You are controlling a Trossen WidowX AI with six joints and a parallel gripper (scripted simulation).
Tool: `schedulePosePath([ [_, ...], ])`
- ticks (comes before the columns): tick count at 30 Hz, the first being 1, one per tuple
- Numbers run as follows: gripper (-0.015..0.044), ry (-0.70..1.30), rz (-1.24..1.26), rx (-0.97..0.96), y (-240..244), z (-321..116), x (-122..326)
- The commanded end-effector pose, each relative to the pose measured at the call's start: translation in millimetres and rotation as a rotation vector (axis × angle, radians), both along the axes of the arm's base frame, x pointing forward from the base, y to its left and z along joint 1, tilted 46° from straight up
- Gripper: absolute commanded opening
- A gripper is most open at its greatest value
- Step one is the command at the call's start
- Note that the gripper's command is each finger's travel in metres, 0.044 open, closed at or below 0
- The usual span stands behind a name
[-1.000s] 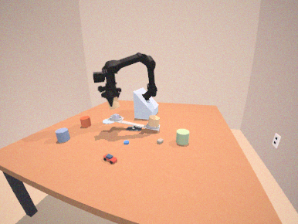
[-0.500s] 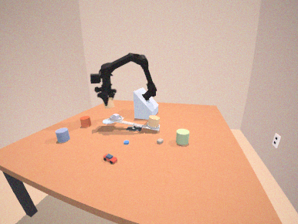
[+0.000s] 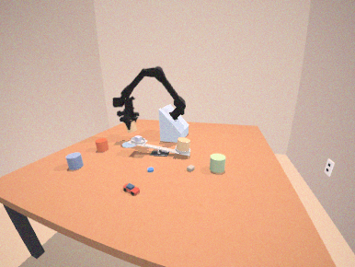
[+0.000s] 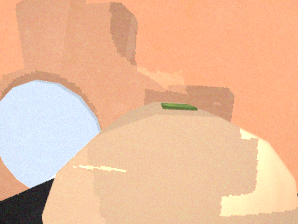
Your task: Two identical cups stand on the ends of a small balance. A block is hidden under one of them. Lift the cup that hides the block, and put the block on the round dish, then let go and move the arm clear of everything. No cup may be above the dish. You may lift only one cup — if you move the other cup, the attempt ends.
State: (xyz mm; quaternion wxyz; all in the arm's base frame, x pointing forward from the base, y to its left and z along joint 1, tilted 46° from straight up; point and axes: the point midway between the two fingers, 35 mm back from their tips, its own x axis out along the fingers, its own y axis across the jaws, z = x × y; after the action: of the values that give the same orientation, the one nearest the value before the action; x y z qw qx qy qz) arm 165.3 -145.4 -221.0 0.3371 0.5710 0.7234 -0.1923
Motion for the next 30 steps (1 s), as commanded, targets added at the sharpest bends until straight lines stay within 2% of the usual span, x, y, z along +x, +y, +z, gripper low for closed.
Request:
schedulePosePath([
  [1, 0.0, -0.012, 0.018, -0.005, -0.3, -7.8, -9.6],
  [12, 0.0, -0.013, 0.018, -0.004, 26.9, -35.1, -14.1],
  [30, 0.0, -0.014, 0.018, -0.003, 41.9, -50.0, -16.5],
])
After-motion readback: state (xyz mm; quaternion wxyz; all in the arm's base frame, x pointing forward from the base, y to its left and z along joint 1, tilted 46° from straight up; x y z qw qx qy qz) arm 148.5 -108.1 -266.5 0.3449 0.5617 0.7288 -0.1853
